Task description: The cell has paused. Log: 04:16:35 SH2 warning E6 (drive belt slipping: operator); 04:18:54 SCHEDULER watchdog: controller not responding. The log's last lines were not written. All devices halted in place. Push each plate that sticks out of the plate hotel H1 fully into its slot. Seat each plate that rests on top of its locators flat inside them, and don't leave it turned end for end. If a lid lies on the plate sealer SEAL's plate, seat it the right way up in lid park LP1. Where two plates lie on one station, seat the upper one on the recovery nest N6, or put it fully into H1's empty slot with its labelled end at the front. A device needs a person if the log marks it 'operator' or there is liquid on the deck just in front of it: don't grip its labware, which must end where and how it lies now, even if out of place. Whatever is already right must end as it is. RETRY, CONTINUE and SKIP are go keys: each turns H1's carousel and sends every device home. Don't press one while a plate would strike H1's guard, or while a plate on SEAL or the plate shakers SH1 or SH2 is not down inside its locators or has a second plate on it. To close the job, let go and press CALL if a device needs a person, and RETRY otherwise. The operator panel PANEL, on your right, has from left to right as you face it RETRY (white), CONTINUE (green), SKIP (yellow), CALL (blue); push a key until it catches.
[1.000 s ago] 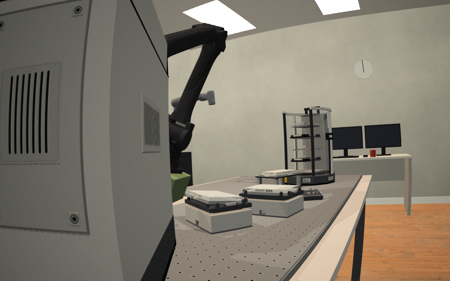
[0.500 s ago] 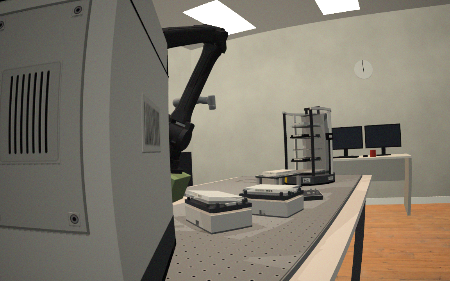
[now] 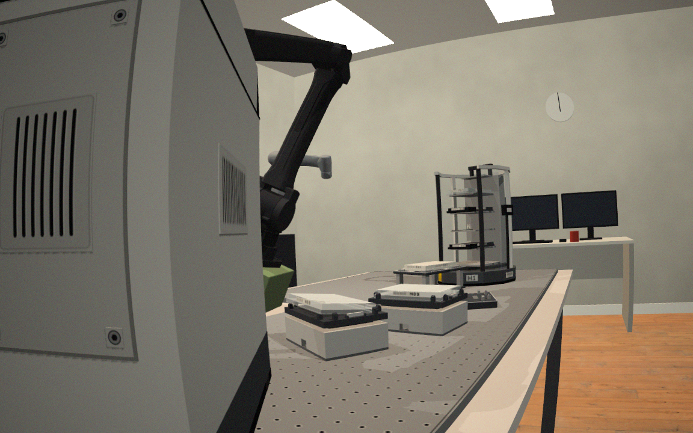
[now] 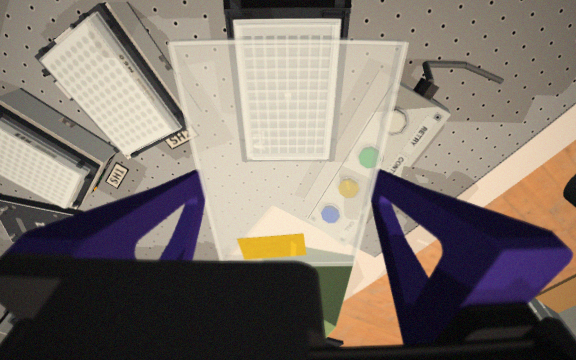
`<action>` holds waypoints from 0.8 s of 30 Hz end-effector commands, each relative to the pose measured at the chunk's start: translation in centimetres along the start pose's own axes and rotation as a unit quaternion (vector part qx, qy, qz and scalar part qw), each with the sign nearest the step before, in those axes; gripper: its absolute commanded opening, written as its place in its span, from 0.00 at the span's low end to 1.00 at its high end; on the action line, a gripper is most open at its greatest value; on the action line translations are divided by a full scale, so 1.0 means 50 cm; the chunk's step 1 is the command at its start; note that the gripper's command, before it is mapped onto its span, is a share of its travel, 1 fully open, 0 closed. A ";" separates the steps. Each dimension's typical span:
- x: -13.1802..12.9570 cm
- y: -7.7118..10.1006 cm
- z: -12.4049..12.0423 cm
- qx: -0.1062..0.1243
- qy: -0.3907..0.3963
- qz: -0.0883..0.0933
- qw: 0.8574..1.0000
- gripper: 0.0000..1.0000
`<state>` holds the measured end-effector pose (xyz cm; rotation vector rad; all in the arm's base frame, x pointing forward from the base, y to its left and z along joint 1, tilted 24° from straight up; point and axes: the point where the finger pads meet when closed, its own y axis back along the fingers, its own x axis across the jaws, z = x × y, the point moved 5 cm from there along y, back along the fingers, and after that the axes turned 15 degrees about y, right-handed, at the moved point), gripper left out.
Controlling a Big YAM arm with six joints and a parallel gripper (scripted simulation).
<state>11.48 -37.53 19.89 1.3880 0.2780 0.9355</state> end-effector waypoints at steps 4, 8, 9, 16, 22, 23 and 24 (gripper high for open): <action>-0.012 0.074 0.025 -0.019 0.010 -0.015 1.000 0.84; 0.027 0.060 0.027 -0.012 0.056 -0.010 0.998 0.84; 0.035 0.050 0.020 -0.007 0.070 -0.006 0.998 0.84; 0.069 0.035 0.014 0.001 0.148 0.001 0.989 0.84; 0.107 0.035 0.023 0.001 0.148 0.001 0.989 0.84; 0.113 0.035 0.024 0.001 0.144 0.001 0.990 0.84; 0.120 0.035 0.026 0.001 0.144 0.001 0.990 0.84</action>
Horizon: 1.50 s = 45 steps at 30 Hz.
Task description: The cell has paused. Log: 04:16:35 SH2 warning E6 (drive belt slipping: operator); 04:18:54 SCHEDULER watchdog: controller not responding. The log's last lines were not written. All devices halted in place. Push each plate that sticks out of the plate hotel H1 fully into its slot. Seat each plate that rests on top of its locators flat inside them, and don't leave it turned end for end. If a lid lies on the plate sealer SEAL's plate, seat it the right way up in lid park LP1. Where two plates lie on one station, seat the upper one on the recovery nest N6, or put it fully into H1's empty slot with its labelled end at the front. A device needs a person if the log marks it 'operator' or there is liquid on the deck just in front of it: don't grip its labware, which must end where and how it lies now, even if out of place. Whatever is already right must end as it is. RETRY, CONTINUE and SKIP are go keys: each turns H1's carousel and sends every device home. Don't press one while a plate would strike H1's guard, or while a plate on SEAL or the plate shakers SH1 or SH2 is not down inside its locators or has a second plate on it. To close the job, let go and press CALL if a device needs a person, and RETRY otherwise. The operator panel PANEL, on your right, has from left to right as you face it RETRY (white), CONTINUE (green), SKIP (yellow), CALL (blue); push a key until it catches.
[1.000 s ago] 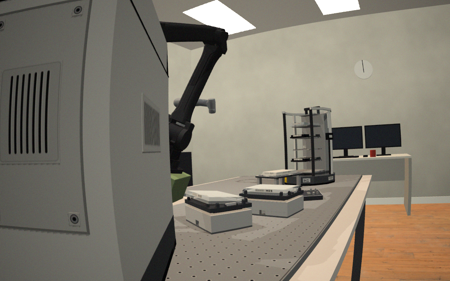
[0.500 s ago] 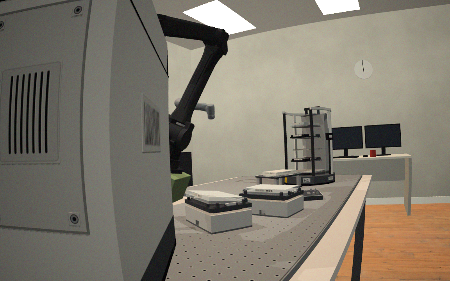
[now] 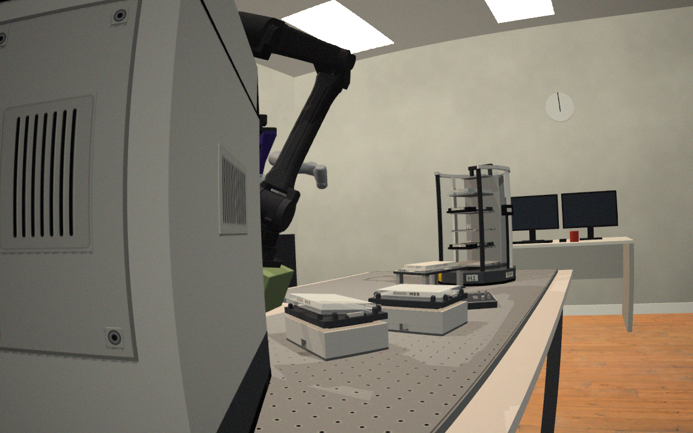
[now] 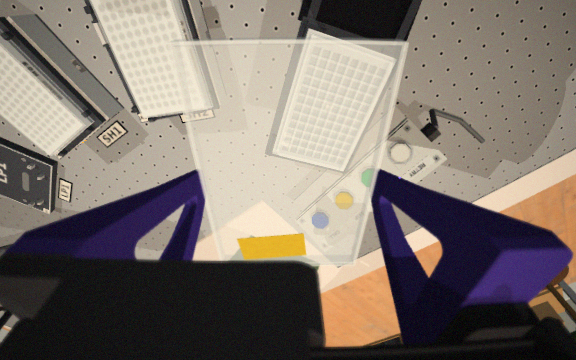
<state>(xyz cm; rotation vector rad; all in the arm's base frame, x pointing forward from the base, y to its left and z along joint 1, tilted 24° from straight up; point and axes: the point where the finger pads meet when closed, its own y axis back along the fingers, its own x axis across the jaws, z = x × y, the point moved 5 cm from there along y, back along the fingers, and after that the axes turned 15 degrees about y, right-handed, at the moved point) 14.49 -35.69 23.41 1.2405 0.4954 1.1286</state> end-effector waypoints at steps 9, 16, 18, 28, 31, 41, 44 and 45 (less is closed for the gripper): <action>0.071 -0.001 0.028 0.005 0.001 0.006 1.000 0.84; 0.111 0.002 0.053 0.004 0.001 0.005 1.000 0.84; 0.120 0.013 0.070 -0.002 0.004 0.000 1.000 0.84; 0.165 0.039 0.119 -0.016 0.012 -0.009 1.000 0.84; 0.182 0.039 0.123 -0.016 0.056 -0.009 0.998 0.84; 0.226 0.002 0.119 0.003 0.175 0.007 0.985 0.84; 0.256 0.012 0.112 -0.002 0.177 0.003 0.984 0.84; 0.262 0.011 0.112 -0.002 0.177 0.003 0.984 0.84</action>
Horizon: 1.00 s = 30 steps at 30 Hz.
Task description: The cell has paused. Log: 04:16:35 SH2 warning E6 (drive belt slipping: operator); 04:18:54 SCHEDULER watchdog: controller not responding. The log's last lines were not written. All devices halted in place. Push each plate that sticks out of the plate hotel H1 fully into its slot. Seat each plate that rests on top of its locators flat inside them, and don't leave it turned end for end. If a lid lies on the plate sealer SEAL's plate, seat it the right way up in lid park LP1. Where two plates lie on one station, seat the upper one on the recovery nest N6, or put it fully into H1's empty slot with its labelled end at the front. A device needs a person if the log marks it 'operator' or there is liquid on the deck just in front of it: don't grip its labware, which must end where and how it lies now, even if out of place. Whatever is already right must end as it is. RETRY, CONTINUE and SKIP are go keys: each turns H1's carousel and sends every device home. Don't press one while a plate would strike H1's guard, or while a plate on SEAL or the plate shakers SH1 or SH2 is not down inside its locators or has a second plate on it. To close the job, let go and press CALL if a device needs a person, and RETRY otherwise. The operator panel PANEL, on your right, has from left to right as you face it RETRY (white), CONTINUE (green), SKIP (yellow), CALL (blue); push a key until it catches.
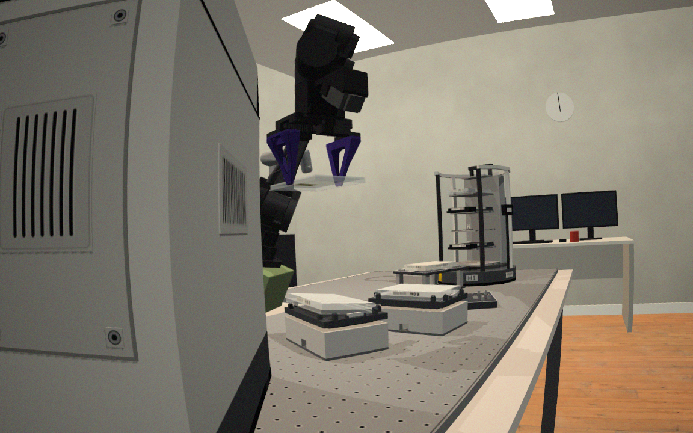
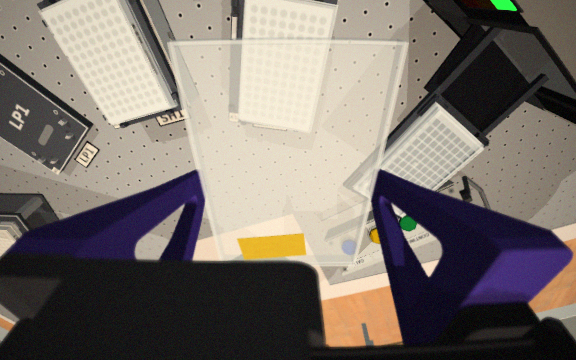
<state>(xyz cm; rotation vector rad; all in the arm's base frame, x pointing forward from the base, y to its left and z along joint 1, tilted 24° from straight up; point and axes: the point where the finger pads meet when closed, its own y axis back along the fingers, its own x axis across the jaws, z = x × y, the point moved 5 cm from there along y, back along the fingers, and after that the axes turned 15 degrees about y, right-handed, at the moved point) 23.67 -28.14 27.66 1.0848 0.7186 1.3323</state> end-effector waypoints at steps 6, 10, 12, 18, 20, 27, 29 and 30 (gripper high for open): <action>0.065 0.016 0.033 -0.003 0.016 -0.002 1.000 0.84; 0.083 0.017 0.053 -0.004 0.016 -0.003 1.000 0.84; 0.083 0.017 0.053 -0.004 0.016 -0.003 1.000 0.84; 0.118 0.050 0.095 -0.025 0.025 -0.016 0.999 0.84; 0.129 0.051 0.102 -0.026 0.025 -0.016 0.999 0.84; 0.171 0.052 0.126 -0.030 0.026 -0.016 0.999 0.84; 0.171 0.052 0.126 -0.030 0.026 -0.016 0.999 0.84; 0.165 0.028 0.132 -0.018 0.021 -0.008 1.000 0.84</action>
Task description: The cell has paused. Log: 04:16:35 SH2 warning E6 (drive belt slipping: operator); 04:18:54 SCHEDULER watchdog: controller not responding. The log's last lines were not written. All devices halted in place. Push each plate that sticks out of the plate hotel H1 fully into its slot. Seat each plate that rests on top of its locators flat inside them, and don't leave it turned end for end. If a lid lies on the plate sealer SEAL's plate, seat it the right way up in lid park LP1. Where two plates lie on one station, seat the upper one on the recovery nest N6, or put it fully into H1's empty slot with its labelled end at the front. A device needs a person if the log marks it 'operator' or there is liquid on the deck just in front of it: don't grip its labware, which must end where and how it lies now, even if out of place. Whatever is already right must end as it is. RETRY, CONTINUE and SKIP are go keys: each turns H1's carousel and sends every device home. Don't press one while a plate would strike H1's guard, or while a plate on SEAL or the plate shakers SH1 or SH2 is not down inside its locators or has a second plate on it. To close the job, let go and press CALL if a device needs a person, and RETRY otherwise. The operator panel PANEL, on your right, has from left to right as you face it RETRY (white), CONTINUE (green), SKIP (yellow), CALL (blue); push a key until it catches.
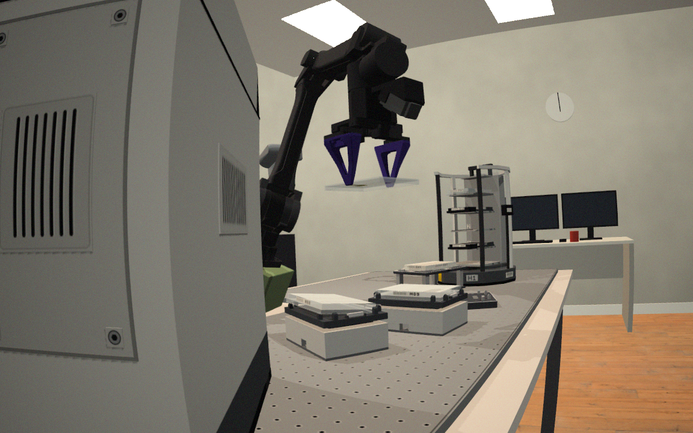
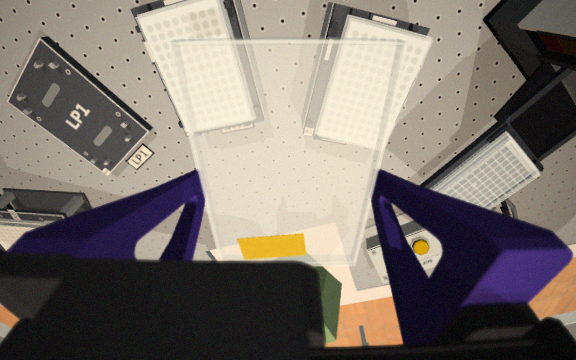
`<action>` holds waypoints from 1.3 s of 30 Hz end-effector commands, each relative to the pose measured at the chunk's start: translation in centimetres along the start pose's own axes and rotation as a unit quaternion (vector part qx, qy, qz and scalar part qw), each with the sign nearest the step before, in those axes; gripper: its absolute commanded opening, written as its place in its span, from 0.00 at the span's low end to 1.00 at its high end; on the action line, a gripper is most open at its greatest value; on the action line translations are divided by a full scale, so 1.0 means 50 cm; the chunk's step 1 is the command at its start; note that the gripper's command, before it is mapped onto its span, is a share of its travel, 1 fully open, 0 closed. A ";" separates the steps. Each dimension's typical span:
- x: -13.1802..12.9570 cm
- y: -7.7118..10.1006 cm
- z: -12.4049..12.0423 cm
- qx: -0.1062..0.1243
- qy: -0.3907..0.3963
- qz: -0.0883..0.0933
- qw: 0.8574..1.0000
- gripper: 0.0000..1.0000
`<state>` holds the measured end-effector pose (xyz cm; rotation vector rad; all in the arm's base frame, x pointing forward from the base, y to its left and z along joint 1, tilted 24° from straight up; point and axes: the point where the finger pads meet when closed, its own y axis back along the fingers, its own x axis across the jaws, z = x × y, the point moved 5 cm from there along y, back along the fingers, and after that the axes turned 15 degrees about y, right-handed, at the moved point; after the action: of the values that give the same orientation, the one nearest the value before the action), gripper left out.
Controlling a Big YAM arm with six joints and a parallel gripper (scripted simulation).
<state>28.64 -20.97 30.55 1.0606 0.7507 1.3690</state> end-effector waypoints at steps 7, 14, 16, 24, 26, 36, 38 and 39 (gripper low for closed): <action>0.056 0.038 0.051 -0.026 0.110 -0.019 0.993 0.84; 0.102 0.017 0.042 -0.014 0.169 -0.011 0.986 0.84; 0.102 0.017 0.042 -0.014 0.169 -0.011 0.986 0.84; 0.152 0.015 0.059 -0.014 0.157 -0.009 0.987 0.84; 0.166 0.024 0.067 -0.020 0.159 -0.012 0.987 0.84; 0.217 0.039 0.103 -0.029 0.160 -0.014 0.987 0.84; 0.233 0.048 0.104 -0.035 0.161 -0.015 0.986 0.84; 0.241 0.050 0.105 -0.037 0.162 -0.015 0.986 0.84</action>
<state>32.37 -10.99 33.10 0.8579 0.9910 1.5560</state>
